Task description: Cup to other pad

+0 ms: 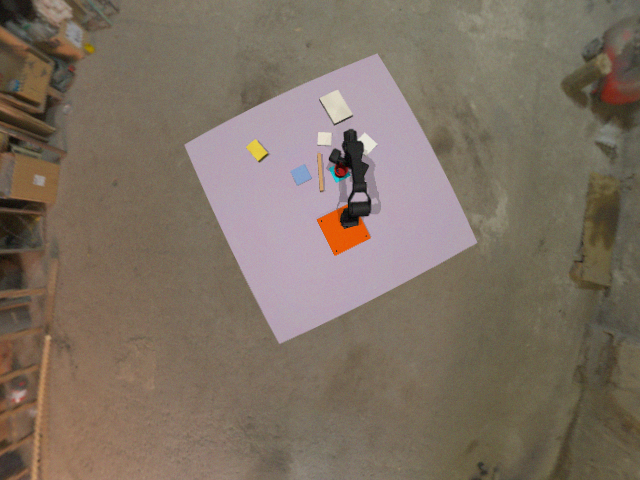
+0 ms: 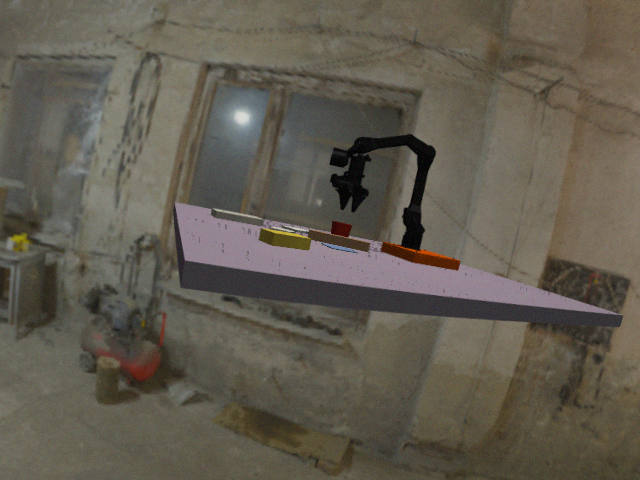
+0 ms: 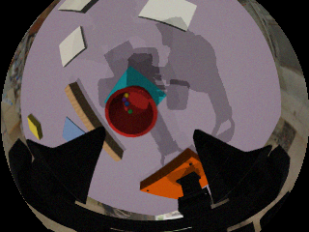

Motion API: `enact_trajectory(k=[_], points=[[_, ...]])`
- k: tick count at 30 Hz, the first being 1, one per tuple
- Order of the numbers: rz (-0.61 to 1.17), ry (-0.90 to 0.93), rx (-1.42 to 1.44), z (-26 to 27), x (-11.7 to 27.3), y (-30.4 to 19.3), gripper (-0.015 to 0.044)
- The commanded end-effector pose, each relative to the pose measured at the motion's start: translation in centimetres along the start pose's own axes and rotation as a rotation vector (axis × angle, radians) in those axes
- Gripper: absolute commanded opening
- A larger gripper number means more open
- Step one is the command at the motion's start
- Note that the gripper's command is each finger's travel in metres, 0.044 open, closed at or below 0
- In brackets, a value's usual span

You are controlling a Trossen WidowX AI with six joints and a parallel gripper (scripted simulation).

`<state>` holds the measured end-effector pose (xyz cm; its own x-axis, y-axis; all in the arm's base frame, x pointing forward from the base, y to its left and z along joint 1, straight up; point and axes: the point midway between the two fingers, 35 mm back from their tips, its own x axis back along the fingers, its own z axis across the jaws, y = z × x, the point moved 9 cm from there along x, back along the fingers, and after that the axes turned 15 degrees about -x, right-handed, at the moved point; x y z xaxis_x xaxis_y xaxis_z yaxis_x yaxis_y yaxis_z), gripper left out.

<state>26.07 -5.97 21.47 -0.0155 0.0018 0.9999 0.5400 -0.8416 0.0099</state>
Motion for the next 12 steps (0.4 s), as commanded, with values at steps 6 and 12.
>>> enact_trajectory(k=[6, 12], points=[[-0.006, 0.005, 0.003, 0.0, 2.9, -0.1, 0.0440], [-0.007, 0.006, 0.000, 0.0, 3.0, 0.0, 0.0440]])
